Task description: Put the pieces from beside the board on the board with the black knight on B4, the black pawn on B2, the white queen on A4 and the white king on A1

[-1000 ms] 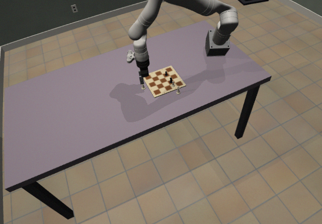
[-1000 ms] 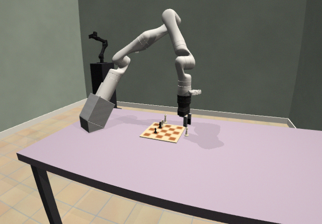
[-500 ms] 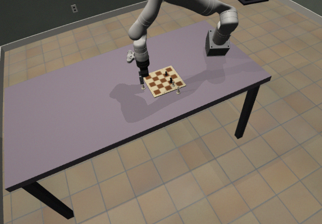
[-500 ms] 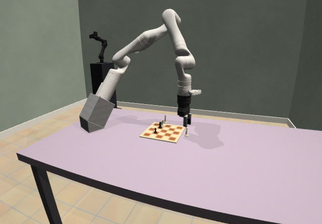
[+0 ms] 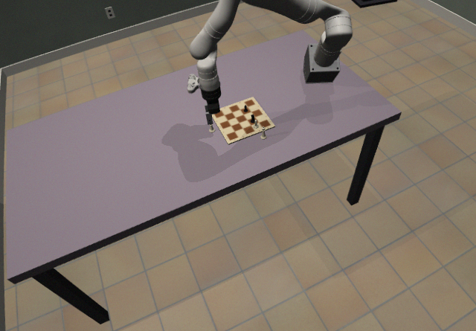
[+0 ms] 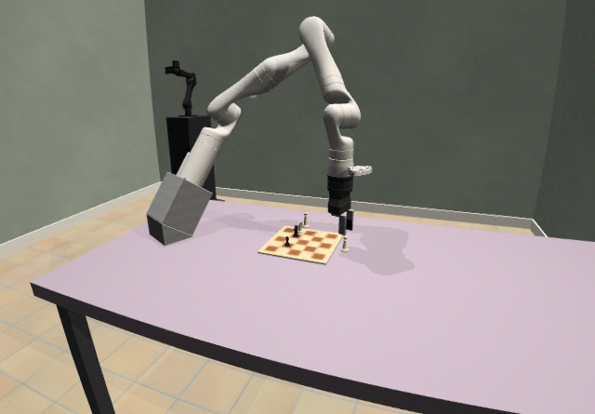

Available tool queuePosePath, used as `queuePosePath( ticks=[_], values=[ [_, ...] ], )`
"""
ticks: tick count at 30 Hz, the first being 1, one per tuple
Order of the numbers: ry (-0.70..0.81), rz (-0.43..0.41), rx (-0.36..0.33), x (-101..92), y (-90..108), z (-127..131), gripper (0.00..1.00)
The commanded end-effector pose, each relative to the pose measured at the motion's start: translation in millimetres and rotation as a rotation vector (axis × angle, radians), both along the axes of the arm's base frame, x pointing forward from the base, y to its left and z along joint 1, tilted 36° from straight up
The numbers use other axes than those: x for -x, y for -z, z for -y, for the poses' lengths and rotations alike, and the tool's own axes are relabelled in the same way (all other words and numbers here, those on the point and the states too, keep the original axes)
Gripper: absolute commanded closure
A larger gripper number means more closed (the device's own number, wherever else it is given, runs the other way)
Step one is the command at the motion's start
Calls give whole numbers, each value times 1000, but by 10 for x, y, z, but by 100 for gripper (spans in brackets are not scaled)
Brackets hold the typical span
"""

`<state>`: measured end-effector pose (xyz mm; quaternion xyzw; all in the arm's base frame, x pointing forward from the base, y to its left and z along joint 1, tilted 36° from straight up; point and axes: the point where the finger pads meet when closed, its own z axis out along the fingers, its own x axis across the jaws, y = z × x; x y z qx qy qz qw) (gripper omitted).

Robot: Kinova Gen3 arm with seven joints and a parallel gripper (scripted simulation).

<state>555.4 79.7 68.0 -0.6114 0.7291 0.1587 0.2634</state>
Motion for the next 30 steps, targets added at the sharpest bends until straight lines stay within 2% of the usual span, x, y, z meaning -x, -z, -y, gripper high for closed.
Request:
queuePosePath(
  ticks=[1,17,30],
  values=[
    [-2,1,0,4,5,-6,21],
    [-2,1,0,0,23,-18,21],
    [-1,-4,-1,-33,231,-141,21]
  ],
)
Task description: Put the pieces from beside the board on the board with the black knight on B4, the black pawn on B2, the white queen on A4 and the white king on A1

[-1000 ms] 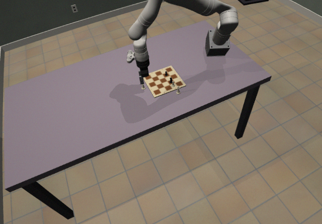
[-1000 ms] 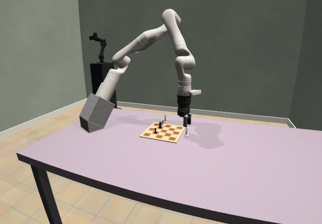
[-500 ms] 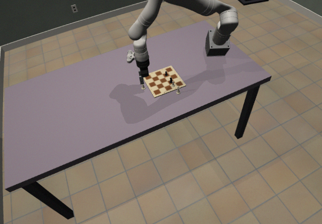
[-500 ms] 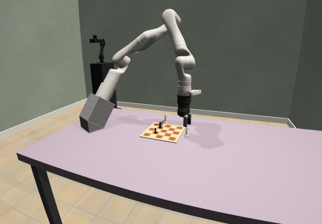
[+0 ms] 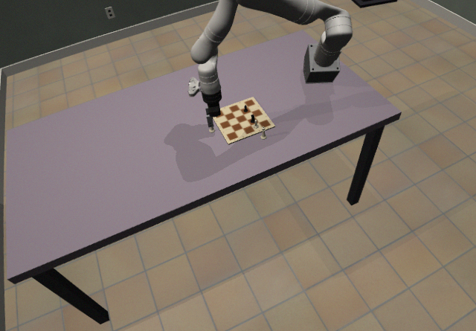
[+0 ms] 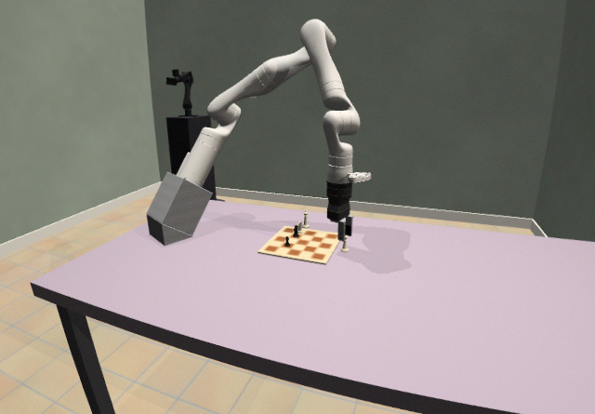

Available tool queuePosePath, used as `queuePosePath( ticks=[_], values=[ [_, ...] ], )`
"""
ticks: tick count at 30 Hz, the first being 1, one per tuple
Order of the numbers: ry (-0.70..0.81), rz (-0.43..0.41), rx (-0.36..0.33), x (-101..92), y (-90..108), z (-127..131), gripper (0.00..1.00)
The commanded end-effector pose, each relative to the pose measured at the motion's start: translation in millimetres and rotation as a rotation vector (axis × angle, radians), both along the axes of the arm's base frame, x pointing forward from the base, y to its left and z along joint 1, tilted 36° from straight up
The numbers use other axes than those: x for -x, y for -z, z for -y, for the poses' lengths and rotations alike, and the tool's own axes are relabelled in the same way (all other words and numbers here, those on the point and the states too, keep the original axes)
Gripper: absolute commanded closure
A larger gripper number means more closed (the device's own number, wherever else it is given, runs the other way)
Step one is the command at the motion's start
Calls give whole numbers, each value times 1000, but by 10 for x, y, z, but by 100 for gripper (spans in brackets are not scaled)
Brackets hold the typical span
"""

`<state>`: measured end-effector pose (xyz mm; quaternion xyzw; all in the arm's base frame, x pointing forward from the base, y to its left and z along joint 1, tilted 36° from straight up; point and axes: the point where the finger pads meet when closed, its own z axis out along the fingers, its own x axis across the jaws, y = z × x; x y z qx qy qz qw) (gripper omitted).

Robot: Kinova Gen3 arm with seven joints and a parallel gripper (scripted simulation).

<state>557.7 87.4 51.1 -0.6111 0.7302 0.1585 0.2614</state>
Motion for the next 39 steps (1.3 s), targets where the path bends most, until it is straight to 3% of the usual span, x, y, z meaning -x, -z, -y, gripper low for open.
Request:
queuePosePath(
  ticks=[1,39],
  values=[
    [-3,0,-4,-17,80,-77,21],
    [-3,7,-2,-59,152,-144,21]
  ],
)
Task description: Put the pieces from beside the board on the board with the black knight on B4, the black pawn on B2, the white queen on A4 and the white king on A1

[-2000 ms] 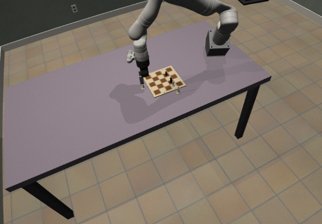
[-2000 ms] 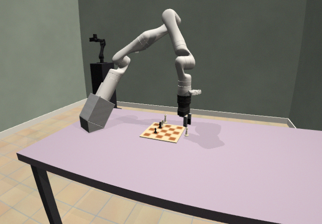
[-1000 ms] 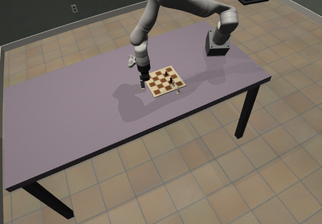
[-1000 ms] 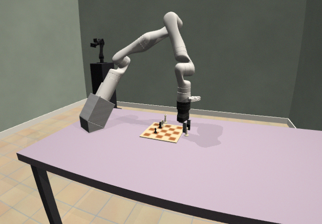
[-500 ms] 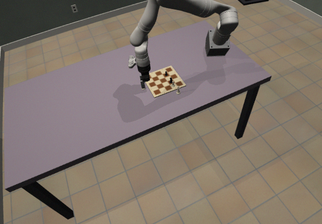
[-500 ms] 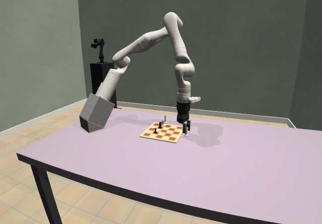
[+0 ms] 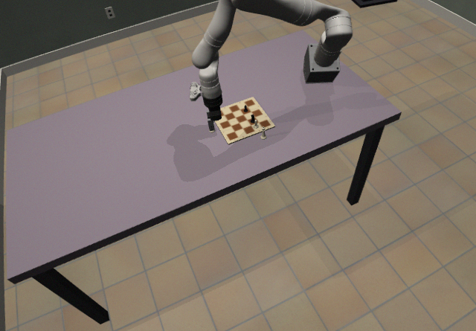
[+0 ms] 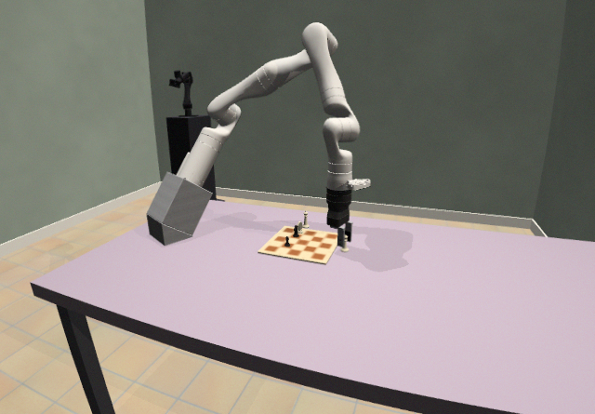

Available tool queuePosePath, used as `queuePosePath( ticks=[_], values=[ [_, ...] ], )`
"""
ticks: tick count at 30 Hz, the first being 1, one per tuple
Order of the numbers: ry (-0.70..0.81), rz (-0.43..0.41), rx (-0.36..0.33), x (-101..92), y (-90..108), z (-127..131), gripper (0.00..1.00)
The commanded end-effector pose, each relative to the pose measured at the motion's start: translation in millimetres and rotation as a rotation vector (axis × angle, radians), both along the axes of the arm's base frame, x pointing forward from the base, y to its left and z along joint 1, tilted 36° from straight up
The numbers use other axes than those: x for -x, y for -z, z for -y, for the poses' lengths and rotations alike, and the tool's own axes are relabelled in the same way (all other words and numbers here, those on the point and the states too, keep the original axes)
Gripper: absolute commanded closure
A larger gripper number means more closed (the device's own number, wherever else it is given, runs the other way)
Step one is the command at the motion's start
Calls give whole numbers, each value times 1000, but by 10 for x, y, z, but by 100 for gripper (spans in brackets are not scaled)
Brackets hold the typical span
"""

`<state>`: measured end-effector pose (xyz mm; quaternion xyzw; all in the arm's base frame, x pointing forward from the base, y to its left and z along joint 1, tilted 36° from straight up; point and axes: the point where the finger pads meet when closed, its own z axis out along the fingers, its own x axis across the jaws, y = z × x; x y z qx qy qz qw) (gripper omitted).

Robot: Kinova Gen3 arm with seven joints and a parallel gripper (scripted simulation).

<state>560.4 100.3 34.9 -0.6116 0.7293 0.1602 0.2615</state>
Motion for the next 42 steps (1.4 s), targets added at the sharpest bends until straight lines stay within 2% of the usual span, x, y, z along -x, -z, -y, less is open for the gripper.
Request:
queuePosePath(
  ticks=[1,10,11,42],
  values=[
    [0,8,0,-33,-9,-15,21],
    [0,8,0,-33,-9,-15,21],
    [0,8,0,-33,-9,-15,100],
    [0,8,0,-33,-9,-15,100]
  ],
)
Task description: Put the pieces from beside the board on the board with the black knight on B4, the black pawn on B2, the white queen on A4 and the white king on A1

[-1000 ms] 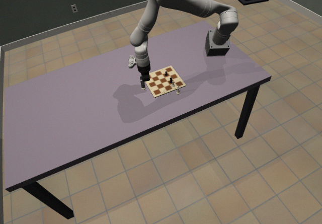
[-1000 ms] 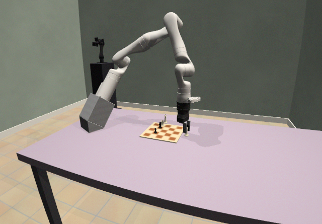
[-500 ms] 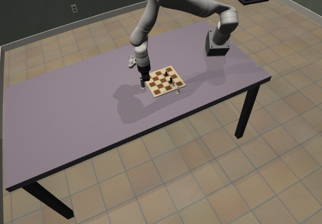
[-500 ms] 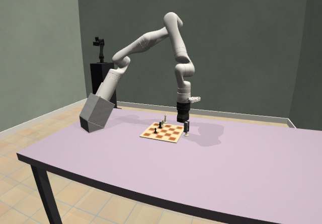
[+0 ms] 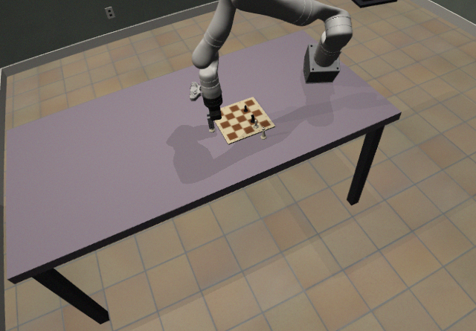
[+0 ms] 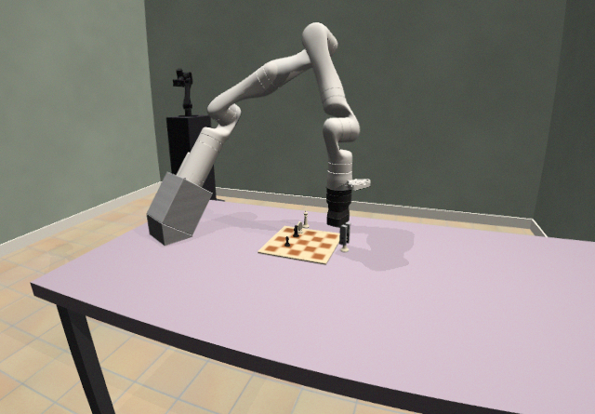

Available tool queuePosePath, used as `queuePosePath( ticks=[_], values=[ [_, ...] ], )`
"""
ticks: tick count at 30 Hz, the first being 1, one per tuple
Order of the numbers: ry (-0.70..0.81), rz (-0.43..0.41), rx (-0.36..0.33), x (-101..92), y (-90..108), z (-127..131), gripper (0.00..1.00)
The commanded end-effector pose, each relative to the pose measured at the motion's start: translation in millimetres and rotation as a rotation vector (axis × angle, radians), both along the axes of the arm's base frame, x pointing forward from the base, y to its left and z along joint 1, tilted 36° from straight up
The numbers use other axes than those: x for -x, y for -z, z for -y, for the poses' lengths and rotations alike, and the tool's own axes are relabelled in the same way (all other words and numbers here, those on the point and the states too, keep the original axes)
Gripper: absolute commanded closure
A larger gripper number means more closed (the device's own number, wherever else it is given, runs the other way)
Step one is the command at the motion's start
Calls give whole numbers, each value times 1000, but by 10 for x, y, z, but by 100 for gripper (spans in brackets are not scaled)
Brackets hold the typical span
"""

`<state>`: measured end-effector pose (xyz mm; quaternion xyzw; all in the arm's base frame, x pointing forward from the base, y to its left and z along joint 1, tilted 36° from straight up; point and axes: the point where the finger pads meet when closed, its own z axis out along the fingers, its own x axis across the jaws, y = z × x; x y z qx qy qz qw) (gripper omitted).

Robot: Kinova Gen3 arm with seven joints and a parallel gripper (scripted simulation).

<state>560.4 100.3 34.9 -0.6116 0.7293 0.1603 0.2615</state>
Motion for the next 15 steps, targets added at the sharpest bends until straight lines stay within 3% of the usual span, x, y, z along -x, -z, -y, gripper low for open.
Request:
queuePosePath(
  ticks=[1,8,15],
  values=[
    [0,8,0,-33,-9,-15,100],
    [0,6,0,-1,-95,44,100],
    [0,6,-1,92,-489,309,100]
  ],
)
